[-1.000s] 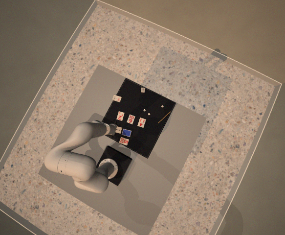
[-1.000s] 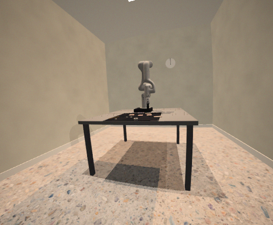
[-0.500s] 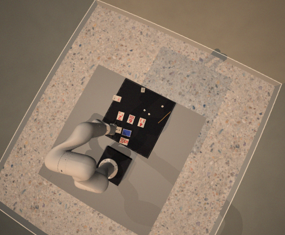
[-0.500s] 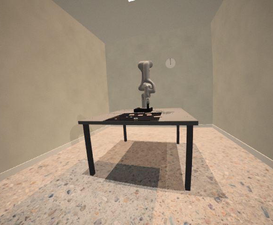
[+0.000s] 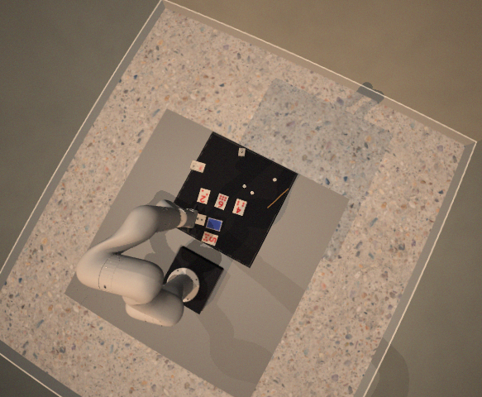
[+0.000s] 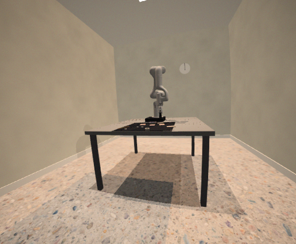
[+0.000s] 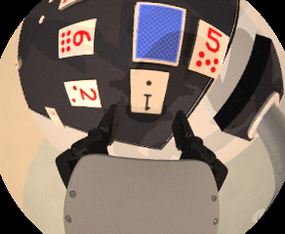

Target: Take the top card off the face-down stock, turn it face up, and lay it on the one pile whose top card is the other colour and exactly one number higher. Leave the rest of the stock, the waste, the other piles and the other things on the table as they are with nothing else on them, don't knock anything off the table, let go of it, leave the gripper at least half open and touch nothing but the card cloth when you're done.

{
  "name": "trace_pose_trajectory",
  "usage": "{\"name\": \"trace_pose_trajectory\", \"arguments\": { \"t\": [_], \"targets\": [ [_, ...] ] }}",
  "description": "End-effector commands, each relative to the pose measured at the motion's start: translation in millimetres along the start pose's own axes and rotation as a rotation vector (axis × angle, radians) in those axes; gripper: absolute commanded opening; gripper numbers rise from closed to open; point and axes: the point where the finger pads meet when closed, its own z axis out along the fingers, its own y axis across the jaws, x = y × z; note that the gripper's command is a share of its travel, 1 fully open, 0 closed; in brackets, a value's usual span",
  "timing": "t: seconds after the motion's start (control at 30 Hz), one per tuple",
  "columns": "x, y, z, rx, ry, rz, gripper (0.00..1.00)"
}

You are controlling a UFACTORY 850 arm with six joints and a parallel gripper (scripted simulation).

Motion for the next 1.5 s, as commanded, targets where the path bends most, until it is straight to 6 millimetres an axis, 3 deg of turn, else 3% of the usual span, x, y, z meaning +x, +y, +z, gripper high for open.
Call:
{"name": "trace_pose_trajectory", "arguments": {
  "t": [0.0,1.47],
  "targets": [
    [0.6,1.2,4.3,0.003,-0.004,0.000,0.86],
    [0.6,1.1,17.6,0.002,-0.004,0.000,0.86]
  ]
}}
